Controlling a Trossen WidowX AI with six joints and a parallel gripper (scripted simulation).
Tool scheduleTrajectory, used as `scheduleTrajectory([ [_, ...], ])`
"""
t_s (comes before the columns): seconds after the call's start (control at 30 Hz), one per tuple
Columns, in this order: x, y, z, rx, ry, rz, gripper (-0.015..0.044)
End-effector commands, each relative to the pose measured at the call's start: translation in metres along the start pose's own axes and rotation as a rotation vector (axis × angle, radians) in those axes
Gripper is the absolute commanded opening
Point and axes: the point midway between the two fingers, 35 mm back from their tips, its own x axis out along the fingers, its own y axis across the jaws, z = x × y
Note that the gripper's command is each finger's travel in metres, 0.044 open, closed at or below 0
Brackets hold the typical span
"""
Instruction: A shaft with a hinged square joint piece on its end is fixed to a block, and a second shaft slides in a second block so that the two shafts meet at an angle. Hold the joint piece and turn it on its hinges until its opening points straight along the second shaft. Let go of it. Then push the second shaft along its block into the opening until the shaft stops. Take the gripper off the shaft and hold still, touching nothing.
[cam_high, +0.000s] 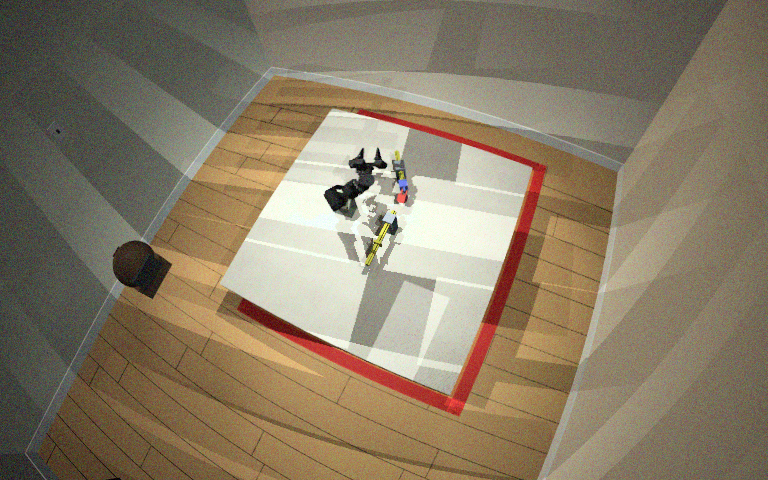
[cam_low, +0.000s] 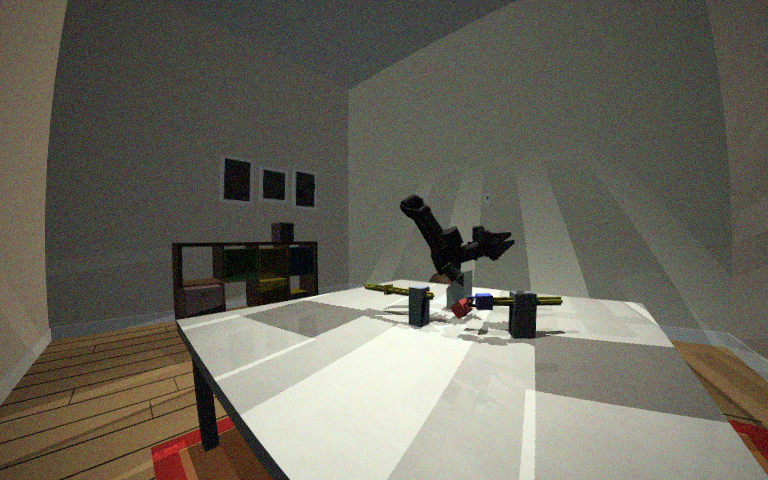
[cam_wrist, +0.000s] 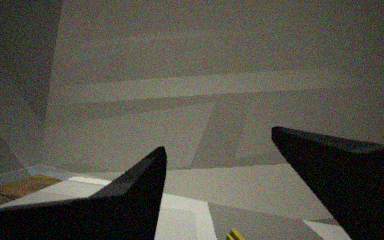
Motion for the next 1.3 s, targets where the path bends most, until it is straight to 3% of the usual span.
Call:
scheduleTrajectory([
  [0.0, 0.000, 0.000, 0.000, 0.000, 0.000, 0.000, 0.0426],
  [0.7, 0.015, -0.048, -0.066, 0.512, 0.337, -0.145, 0.0440],
  [1.27, 0.002, -0.077, -0.113, 0.942, 0.672, -0.350, 0.0440],
])
